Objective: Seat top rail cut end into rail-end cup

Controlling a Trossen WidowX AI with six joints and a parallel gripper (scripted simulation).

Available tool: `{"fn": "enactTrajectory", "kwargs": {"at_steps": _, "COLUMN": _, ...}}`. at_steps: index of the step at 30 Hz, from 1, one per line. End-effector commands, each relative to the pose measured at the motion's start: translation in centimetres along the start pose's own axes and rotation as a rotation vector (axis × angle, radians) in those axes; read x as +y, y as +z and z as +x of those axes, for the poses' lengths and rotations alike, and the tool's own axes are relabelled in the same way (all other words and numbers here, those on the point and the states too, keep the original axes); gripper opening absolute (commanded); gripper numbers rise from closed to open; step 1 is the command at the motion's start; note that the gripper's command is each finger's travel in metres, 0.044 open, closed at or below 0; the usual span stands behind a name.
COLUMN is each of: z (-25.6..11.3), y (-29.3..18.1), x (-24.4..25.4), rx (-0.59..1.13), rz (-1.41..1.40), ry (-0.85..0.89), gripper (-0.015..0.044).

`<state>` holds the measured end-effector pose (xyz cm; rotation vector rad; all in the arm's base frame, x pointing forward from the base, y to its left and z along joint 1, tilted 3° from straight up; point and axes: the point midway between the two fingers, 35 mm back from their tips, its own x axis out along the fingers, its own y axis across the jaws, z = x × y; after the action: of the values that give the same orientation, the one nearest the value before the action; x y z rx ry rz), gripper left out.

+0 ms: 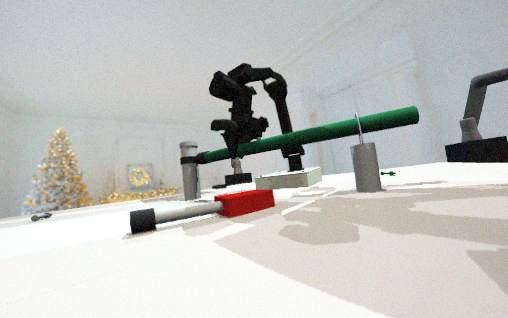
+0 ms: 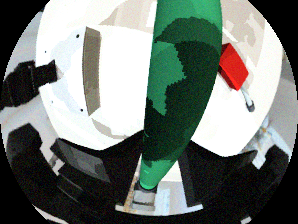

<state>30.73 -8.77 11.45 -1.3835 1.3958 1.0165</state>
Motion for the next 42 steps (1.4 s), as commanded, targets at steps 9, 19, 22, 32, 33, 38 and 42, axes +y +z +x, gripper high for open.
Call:
{"fn": "enactTrajectory", "kwargs": {"at_steps": 9, "z": 0.1, "y": -0.9, "x": -0.1, "rx": 0.005, "rz": 0.0, "ry": -0.002, "gripper": 0.0}}
{"fn": "enactTrajectory", "kwargs": {"at_steps": 19, "z": 0.2, "y": -1.5, "x": -0.1, "rx": 0.006, "rz": 0.0, "ry": -0.002, "gripper": 0.0}}
{"fn": "enactTrajectory", "kwargs": {"at_steps": 22, "z": 0.2, "y": -1.7, "x": -0.1, "rx": 0.006, "rz": 0.0, "ry": -0.002, "gripper": 0.0}}
{"fn": "enactTrajectory", "kwargs": {"at_steps": 32, "z": 0.2, "y": -2.3, "x": -0.2, "rx": 0.006, "rz": 0.0, "ry": -0.002, "gripper": 0.0}}
{"fn": "enactTrajectory", "kwargs": {"at_steps": 33, "z": 0.2, "y": -2.3, "x": -0.2, "rx": 0.006, "rz": 0.0, "ry": -0.002, "gripper": 0.0}}
{"fn": "enactTrajectory", "kwargs": {"at_steps": 38, "z": 0.3, "y": -2.6, "x": -0.2, "rx": 0.007, "rz": 0.0, "ry": -0.002, "gripper": 0.0}}
{"fn": "enactTrajectory", "kwargs": {"at_steps": 42, "z": 0.3, "y": -2.9, "x": -0.2, "rx": 0.007, "rz": 0.0, "ry": -0.002, "gripper": 0.0}}
